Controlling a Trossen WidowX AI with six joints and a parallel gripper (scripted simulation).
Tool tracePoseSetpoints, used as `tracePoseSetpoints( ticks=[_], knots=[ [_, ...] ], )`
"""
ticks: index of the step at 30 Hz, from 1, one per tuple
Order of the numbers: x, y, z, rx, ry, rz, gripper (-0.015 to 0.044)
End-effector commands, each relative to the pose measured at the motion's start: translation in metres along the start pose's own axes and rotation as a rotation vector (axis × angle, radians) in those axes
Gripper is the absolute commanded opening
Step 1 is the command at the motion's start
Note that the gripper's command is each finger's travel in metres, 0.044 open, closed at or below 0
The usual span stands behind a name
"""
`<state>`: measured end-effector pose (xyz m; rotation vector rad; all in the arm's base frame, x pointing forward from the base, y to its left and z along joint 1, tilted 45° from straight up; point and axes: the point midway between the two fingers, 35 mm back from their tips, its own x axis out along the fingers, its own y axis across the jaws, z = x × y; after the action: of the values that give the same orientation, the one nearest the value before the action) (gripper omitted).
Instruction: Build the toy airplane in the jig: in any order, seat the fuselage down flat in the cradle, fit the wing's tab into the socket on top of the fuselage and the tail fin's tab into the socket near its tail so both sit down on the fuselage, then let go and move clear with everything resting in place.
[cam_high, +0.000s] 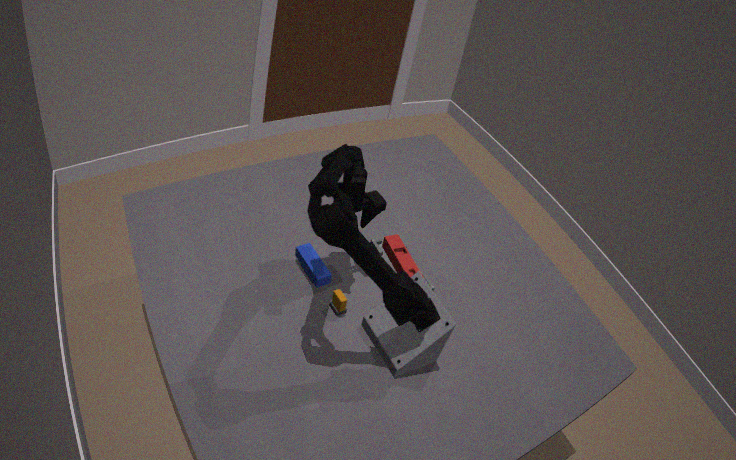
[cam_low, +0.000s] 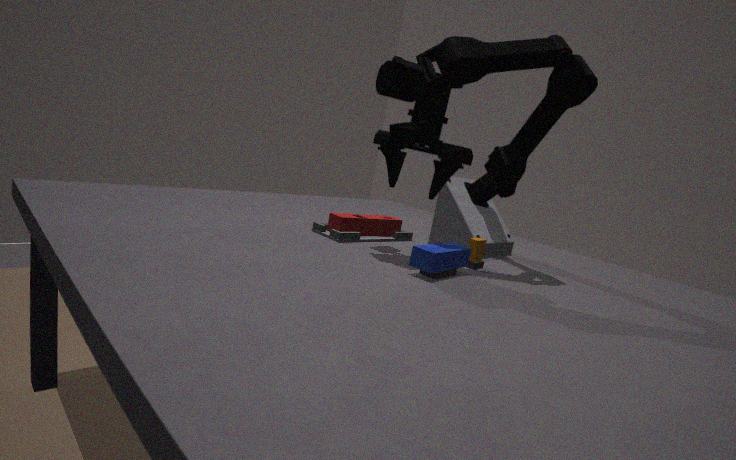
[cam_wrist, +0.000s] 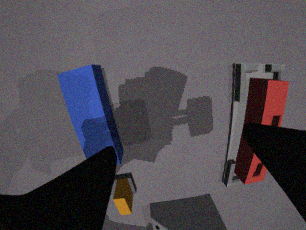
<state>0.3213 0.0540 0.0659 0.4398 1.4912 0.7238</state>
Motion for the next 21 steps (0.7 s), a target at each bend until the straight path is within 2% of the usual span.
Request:
tracePoseSetpoints(
  ticks=[1, 3, 8, 12, 21],
  knots=[
    [-0.001, 0.067, 0.003, -0.011, -0.01, 0.033, 0.044],
    [0.0, 0.089, 0.001, -0.016, -0.009, 0.047, 0.044],
    [0.002, 0.092, 0.001, -0.016, -0.009, 0.049, 0.044],
    [0.04, 0.094, 0.001, -0.017, -0.009, 0.051, 0.044],
    [0.057, 0.095, 0.001, -0.017, -0.009, 0.052, 0.044]
  ],
)
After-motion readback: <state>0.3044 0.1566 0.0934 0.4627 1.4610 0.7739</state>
